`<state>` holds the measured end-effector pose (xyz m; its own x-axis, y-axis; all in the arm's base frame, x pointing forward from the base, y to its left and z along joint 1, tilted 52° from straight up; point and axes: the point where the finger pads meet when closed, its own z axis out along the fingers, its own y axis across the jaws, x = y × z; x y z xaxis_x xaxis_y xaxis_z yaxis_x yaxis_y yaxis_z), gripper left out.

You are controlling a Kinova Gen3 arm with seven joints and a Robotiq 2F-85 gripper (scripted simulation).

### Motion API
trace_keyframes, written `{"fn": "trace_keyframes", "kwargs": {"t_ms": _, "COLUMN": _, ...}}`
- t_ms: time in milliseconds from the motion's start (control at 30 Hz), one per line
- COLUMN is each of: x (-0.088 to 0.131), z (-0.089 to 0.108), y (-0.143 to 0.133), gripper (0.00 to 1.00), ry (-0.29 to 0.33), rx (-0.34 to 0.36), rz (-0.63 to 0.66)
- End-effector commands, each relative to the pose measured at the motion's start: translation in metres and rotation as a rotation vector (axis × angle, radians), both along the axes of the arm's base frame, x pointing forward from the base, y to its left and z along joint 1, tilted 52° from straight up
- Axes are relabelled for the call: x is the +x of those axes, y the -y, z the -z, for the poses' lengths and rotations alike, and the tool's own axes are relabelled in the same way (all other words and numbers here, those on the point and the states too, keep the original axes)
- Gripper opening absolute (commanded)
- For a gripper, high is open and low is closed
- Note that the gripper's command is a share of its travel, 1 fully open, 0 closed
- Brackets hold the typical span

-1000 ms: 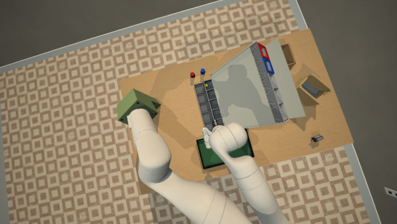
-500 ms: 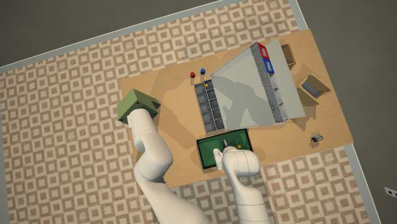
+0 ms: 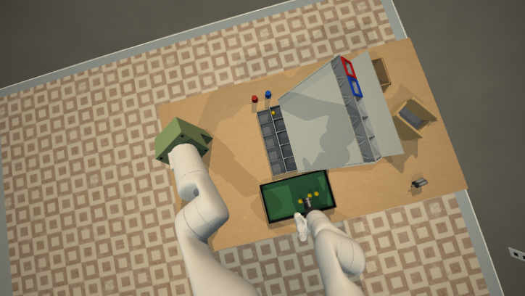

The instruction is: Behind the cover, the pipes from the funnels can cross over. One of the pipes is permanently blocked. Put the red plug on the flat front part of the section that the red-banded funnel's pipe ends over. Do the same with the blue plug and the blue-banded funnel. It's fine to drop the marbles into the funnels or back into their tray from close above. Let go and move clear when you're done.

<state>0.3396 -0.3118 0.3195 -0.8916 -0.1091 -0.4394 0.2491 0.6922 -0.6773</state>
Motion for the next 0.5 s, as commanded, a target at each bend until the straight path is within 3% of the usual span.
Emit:
{"fn": "trace_keyframes", "kwargs": {"t_ms": 0, "x": -0.003, "z": 0.000, "y": 0.002, "gripper": 0.50, "ry": -0.016, "rx": 0.024, "rz": 0.001}}
{"fn": "trace_keyframes", "kwargs": {"t_ms": 67, "x": -0.003, "z": 0.000, "y": 0.002, "gripper": 0.50, "ry": -0.016, "rx": 0.024, "rz": 0.001}}
{"fn": "trace_keyframes", "kwargs": {"t_ms": 100, "x": 0.023, "z": 0.043, "y": 0.050, "gripper": 0.50, "ry": -0.004, "rx": 0.008, "rz": -0.002}}
{"fn": "trace_keyframes", "kwargs": {"t_ms": 367, "x": 0.037, "z": 0.068, "y": 0.079, "gripper": 0.50, "ry": -0.004, "rx": 0.008, "rz": -0.002}}
{"fn": "trace_keyframes", "kwargs": {"t_ms": 467, "x": 0.037, "z": 0.068, "y": 0.079, "gripper": 0.50, "ry": -0.004, "rx": 0.008, "rz": -0.002}}
